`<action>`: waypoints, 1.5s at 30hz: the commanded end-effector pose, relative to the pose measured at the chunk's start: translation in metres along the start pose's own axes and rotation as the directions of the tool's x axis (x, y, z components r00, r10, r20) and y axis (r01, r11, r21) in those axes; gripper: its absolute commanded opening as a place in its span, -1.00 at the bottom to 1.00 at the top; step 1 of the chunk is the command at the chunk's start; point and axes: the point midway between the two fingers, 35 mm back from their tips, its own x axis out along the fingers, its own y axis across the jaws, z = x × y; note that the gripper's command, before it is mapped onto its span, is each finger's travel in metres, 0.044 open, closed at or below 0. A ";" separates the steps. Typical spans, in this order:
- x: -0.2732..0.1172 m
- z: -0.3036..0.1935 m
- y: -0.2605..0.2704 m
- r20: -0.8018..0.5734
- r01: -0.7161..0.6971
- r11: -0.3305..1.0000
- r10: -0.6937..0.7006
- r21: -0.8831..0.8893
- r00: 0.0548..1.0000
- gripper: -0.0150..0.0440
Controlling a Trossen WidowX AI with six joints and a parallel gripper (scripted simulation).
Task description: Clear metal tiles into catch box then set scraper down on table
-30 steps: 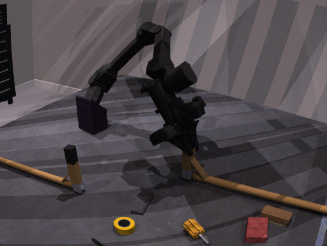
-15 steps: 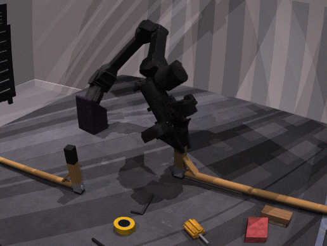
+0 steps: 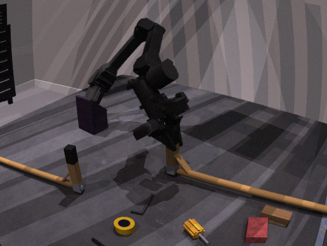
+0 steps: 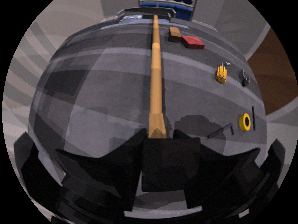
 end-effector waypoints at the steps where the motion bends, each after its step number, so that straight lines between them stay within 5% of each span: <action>1: -0.010 0.000 -0.003 0.018 0.007 1.000 -0.007 0.000 1.000 -0.49; 45: -0.049 -0.060 0.002 0.024 0.006 1.000 -0.006 0.002 1.000 -0.49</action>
